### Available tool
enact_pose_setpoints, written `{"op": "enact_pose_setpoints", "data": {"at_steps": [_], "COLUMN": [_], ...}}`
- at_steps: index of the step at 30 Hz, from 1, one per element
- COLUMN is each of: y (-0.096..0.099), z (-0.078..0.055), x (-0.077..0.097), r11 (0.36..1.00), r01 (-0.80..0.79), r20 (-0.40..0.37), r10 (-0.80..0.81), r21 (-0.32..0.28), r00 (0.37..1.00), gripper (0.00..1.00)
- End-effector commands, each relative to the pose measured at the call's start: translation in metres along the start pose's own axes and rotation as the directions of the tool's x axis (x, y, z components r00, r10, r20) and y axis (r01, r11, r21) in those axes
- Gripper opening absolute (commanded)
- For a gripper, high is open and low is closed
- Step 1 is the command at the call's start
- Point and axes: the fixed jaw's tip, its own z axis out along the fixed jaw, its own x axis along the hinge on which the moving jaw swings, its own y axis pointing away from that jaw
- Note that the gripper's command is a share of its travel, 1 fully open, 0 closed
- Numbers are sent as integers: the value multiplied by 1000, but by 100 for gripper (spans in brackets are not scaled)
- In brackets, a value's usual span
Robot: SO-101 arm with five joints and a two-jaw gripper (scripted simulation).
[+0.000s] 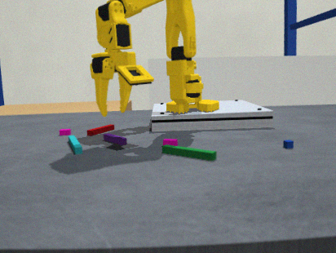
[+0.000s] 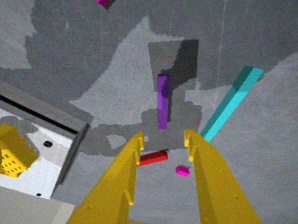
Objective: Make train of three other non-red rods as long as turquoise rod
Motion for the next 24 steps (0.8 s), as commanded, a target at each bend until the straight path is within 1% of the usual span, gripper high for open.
{"op": "enact_pose_setpoints", "data": {"at_steps": [1,13,14,24], "y": [4,4,3,3], "z": [0,0,-8,-8], "x": [0,0,0,0], "r11": [1000,1000,1000,1000], "r01": [-15,-15,-13,-13], "r20": [1,1,2,2], "r10": [15,15,13,13], "r21": [-13,-13,17,17], "r00": [1000,1000,1000,1000], "gripper": [19,19,19,19]}}
